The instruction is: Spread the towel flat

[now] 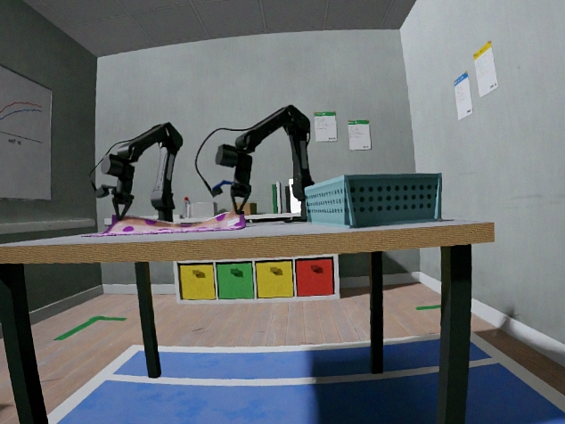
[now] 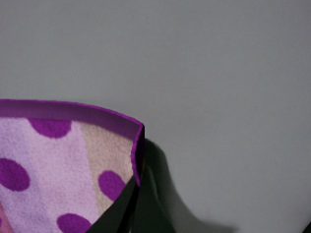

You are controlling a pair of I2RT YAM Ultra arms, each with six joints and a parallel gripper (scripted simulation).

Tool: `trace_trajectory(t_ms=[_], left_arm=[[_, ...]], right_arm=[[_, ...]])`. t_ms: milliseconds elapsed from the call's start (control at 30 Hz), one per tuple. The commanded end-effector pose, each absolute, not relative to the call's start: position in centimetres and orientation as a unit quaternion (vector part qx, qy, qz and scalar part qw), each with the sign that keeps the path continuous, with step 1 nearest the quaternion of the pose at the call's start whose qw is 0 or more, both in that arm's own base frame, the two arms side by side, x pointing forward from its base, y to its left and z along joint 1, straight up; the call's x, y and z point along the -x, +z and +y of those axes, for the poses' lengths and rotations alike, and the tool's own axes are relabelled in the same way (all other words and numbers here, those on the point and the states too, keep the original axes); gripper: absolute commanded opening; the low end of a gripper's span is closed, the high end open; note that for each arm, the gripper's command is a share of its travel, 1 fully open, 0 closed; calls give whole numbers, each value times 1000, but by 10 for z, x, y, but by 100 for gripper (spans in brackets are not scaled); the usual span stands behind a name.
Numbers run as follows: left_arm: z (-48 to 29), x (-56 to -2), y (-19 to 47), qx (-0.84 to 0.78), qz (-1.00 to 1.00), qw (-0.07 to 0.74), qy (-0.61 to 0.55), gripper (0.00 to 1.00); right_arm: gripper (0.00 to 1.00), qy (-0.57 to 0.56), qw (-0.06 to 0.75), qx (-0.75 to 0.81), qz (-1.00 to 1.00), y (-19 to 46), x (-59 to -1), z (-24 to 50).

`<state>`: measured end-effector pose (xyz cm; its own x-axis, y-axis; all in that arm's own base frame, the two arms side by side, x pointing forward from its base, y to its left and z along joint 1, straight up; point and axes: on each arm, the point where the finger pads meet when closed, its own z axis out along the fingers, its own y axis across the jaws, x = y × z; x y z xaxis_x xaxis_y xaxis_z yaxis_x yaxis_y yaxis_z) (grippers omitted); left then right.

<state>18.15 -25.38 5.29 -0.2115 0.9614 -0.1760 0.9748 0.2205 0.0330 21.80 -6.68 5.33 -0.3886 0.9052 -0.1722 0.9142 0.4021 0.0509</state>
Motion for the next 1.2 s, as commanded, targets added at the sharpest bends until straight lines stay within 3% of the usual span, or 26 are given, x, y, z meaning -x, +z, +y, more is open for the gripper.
trace_trajectory(t_ms=[0,500,1167], left_arm=[[-257,-195,62,-626,774,85,-51,0],[-251,-246,83,-597,793,108,-57,0],[-252,-335,121,-524,836,151,-65,0]], right_arm=[[0,-38,87,-527,844,59,-205,-65],[0,-30,113,-489,864,91,-196,-58],[0,-15,87,-397,914,127,-157,-25]])
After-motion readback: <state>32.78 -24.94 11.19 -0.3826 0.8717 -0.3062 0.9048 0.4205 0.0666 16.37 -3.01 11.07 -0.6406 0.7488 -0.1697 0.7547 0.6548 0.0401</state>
